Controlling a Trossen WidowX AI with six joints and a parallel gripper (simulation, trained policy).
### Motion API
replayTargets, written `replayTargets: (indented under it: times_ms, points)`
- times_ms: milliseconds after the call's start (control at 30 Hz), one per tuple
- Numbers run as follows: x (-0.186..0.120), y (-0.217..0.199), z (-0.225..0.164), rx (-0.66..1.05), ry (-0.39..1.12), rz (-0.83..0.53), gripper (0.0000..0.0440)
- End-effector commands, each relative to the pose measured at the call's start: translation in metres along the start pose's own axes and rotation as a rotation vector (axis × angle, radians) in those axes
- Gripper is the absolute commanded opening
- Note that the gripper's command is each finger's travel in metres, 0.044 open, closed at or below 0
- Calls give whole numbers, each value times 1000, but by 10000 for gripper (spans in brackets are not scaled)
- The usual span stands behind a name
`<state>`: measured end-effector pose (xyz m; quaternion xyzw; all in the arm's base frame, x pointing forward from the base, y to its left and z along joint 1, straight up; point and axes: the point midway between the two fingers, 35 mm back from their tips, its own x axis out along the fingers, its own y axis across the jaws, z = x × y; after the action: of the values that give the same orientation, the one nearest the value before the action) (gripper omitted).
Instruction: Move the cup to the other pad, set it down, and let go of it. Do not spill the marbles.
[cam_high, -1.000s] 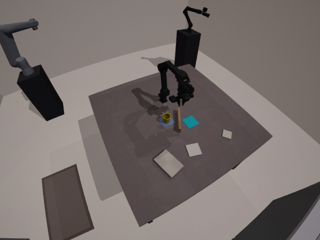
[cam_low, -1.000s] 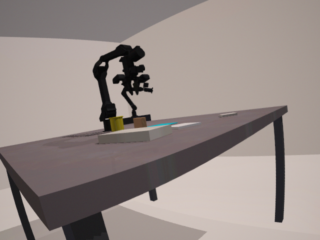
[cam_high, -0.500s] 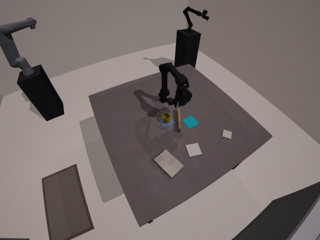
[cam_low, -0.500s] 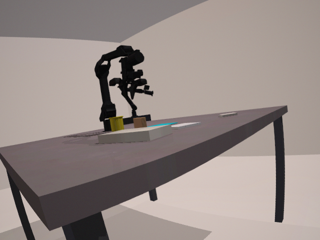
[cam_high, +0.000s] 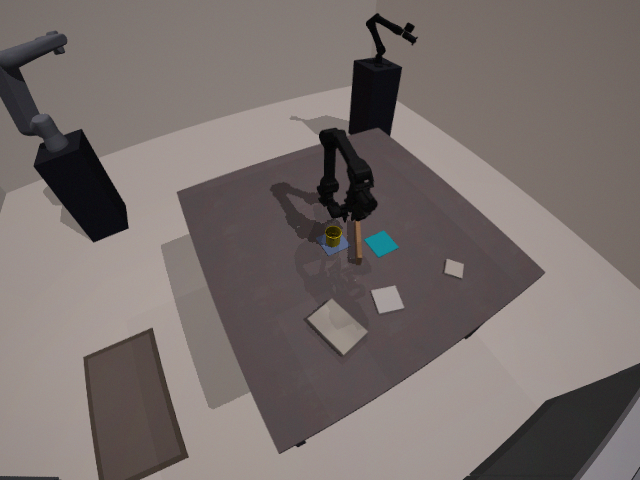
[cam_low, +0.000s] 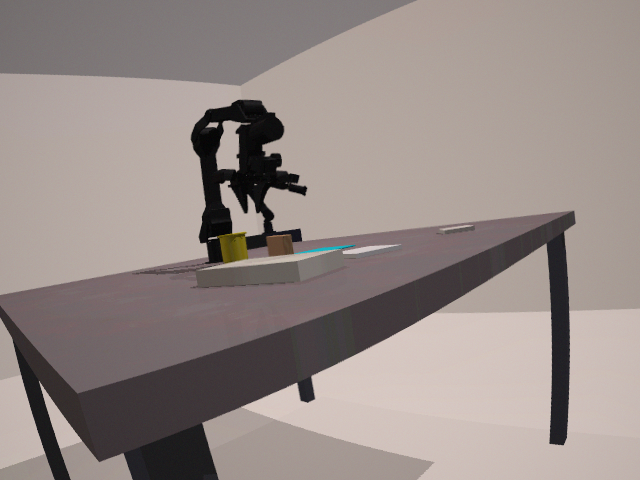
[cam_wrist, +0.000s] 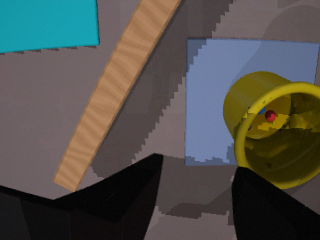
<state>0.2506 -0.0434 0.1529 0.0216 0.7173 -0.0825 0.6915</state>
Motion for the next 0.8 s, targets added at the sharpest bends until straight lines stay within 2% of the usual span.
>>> replayTargets:
  times_ms: [0, 767]
  points:
    - [7, -4, 1, -7, 14, -6, 150]
    - [73, -27, -1, -110, 89, 3, 181]
